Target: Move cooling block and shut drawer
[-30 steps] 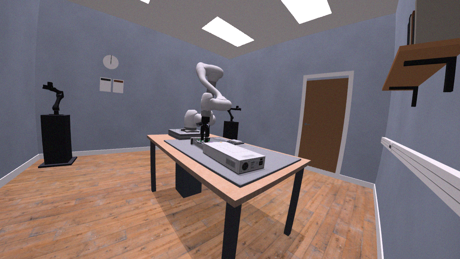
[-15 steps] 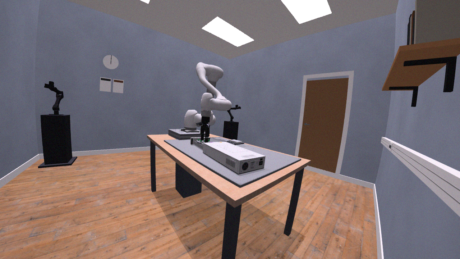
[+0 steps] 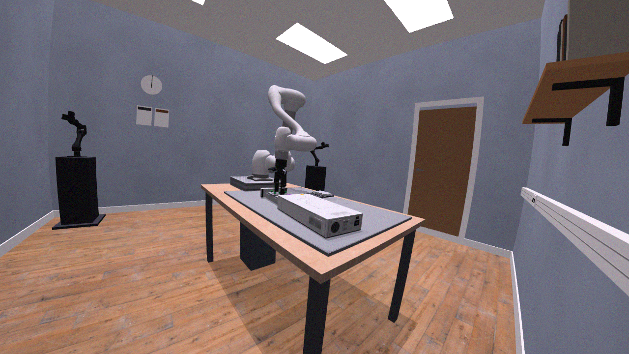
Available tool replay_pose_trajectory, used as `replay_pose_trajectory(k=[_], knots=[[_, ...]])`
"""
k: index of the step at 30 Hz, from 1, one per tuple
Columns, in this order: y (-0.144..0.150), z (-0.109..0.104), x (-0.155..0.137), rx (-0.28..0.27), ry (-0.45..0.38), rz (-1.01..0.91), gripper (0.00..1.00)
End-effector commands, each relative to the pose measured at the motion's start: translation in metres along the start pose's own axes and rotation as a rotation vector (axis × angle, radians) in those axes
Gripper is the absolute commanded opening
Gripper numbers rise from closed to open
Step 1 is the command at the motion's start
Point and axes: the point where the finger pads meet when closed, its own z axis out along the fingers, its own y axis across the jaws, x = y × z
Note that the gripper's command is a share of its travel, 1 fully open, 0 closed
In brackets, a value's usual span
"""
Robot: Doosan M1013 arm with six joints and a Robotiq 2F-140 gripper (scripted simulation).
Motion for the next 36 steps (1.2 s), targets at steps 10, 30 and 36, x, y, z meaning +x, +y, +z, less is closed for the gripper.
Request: replay_pose_trajectory(k=[10,30,36], knots=[[-0.0004,-0.0011,0.0,0.001,0.0,0.0,0.1],[-0.0004,-0.0071,0.0,0.001,0.0,0.0,0.1],[-0.0004,-0.0085,0.0,0.001,0.0,0.0,0.1]])
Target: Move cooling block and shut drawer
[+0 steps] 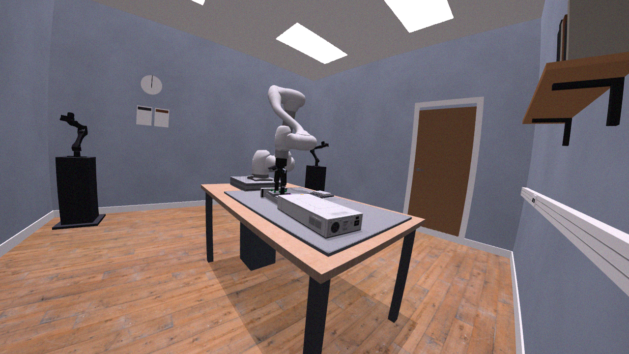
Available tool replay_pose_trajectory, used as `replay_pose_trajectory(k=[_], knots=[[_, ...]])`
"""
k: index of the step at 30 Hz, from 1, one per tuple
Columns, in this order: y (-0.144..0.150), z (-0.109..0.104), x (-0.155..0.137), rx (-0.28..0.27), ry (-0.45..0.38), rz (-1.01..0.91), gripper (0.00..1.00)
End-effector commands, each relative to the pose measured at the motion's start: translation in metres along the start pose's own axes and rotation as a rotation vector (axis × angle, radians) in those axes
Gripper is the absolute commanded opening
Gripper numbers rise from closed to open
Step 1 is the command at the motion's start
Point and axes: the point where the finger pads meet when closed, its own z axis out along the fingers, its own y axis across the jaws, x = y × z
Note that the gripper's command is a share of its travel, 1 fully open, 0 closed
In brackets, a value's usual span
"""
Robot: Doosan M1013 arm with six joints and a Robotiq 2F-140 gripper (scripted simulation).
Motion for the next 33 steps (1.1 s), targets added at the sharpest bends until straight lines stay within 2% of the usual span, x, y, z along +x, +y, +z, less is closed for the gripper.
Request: replay_pose_trajectory(k=[1,13,33], knots=[[-0.001,-0.002,0.0,0.001,0.0,0.0,0.1],[-0.001,-0.006,0.0,0.001,0.0,0.0,0.1],[-0.001,-0.03,0.0,0.001,0.0,0.0,0.1]])
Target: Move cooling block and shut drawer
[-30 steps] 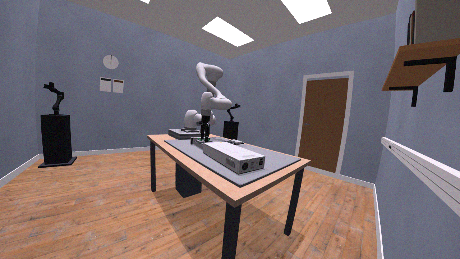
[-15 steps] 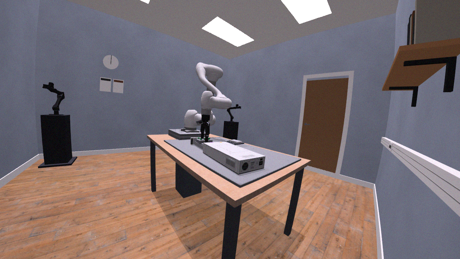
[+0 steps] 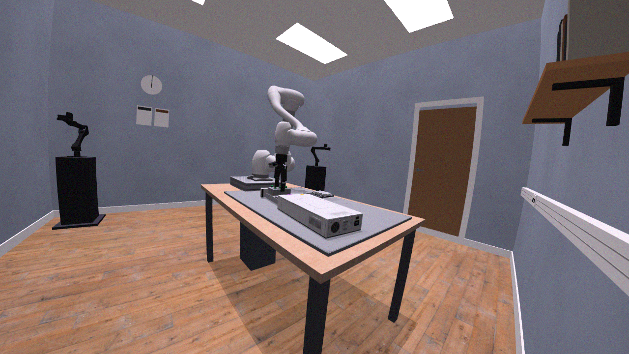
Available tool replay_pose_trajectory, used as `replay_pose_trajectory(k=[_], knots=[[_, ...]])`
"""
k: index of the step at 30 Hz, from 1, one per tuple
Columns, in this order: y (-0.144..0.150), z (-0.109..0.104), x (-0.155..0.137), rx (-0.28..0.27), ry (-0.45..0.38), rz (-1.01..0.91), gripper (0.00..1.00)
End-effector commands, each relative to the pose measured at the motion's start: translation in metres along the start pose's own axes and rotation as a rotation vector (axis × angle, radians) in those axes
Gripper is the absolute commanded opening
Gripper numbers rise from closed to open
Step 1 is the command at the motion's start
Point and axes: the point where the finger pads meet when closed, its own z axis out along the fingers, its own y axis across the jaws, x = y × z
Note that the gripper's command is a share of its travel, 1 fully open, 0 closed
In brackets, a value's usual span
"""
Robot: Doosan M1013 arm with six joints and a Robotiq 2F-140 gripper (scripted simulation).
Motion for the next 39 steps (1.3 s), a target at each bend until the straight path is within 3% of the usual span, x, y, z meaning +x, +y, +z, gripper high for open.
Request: replay_pose_trajectory(k=[1,39], knots=[[-0.001,-0.004,0.0,0.001,0.0,0.0,0.1],[-0.001,-0.05,0.0,0.001,0.0,0.0,0.1]])
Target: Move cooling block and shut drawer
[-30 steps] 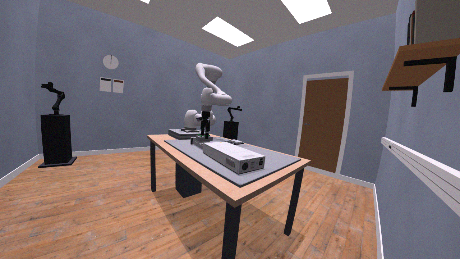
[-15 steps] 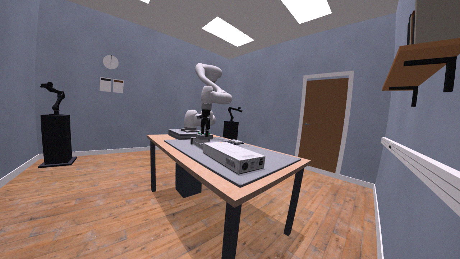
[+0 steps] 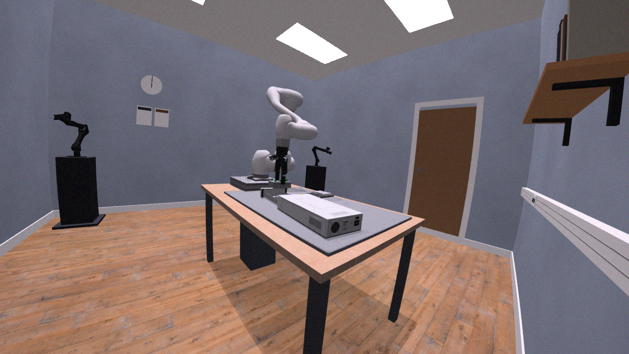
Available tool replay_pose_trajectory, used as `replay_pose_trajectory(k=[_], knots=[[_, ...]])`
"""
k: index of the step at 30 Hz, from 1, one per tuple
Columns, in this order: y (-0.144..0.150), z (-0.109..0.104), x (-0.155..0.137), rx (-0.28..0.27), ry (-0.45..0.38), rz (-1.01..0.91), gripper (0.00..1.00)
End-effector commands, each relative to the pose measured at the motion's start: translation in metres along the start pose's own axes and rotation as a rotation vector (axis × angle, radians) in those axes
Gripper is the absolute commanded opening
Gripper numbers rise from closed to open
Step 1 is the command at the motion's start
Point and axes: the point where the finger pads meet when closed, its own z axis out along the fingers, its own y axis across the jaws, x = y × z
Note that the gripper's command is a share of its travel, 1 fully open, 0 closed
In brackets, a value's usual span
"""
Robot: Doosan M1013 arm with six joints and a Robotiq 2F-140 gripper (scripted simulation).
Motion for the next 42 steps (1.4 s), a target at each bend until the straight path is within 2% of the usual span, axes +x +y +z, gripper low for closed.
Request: replay_pose_trajectory(k=[1,22,42], knots=[[-0.001,-0.005,0.0,0.001,0.0,0.0,0.1],[-0.001,-0.03,0.0,0.001,0.0,0.0,0.1],[0.0,-0.03,-0.003,0.001,0.0,-0.026,0.1]])
